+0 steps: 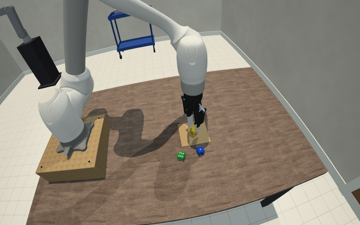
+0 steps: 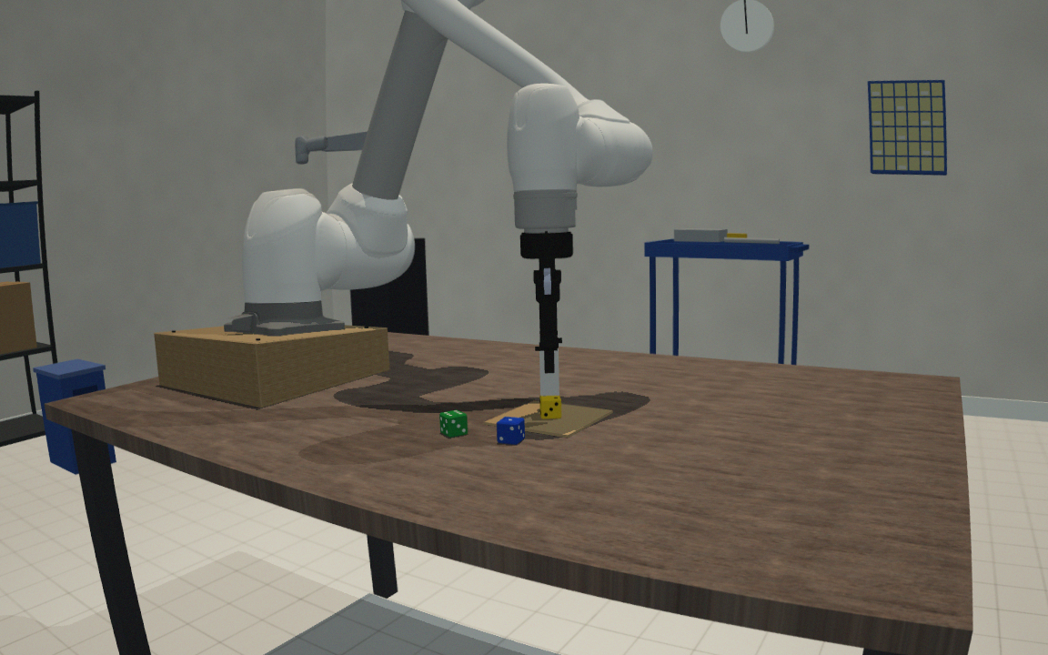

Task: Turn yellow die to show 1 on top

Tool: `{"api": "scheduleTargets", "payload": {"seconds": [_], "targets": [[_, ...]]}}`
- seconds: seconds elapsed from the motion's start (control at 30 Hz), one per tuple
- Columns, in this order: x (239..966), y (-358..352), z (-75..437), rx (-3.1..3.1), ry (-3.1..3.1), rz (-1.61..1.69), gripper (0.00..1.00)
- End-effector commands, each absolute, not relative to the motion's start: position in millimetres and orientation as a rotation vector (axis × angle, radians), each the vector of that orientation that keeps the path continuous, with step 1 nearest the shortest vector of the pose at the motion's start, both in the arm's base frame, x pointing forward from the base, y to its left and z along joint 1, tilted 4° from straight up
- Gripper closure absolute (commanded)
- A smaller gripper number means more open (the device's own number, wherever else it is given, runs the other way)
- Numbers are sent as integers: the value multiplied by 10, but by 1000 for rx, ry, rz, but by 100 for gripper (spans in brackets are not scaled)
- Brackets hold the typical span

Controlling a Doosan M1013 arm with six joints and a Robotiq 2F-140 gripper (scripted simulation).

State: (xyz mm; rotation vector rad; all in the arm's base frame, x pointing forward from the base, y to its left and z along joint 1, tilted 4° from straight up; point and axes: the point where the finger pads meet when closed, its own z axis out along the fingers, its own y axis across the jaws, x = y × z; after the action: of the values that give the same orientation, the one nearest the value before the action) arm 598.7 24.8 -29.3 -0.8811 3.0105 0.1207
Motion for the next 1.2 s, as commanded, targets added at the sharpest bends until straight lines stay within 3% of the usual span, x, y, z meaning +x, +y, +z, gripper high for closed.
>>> {"api": "scheduleTargets", "payload": {"seconds": [0.0, 1.17], "targets": [[5987, 248, -291, -881, 3010, 121, 72], [5981, 274, -631, -881, 3010, 121, 72]]}}
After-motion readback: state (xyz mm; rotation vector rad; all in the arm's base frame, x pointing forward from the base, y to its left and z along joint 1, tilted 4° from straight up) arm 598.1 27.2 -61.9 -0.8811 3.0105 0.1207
